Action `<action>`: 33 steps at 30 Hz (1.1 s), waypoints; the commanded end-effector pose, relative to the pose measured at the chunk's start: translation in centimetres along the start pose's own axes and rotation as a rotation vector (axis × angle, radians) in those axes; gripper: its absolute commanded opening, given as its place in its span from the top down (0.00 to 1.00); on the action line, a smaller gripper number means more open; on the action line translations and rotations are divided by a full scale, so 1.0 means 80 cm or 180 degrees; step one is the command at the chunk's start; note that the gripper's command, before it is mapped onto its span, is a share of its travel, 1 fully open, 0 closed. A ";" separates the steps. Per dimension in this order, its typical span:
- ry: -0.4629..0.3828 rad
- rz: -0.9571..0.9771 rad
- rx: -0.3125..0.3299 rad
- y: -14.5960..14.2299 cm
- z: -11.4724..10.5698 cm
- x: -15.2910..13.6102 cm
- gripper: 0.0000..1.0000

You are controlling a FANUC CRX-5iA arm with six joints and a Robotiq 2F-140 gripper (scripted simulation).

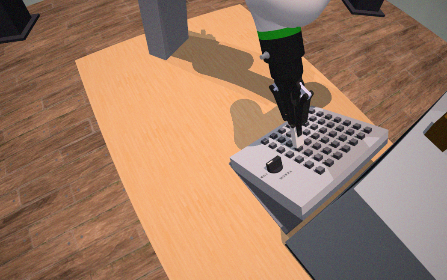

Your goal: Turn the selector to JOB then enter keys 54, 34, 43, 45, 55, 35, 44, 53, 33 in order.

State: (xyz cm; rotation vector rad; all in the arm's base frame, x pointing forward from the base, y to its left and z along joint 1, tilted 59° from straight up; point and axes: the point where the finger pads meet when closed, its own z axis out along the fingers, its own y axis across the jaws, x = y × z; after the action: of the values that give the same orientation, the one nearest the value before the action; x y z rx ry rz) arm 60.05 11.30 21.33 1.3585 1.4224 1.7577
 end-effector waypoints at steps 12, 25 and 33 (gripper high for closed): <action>-0.0001 -0.0001 -0.0001 0.000 0.008 0.000 1.00; -0.0001 -0.0001 -0.0001 0.000 0.014 0.000 1.00; -0.0001 -0.0001 -0.0001 0.000 0.014 0.000 1.00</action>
State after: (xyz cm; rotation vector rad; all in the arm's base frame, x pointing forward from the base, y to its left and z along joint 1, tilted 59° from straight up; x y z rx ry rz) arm 61.08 11.77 21.29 1.3582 1.4224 1.7575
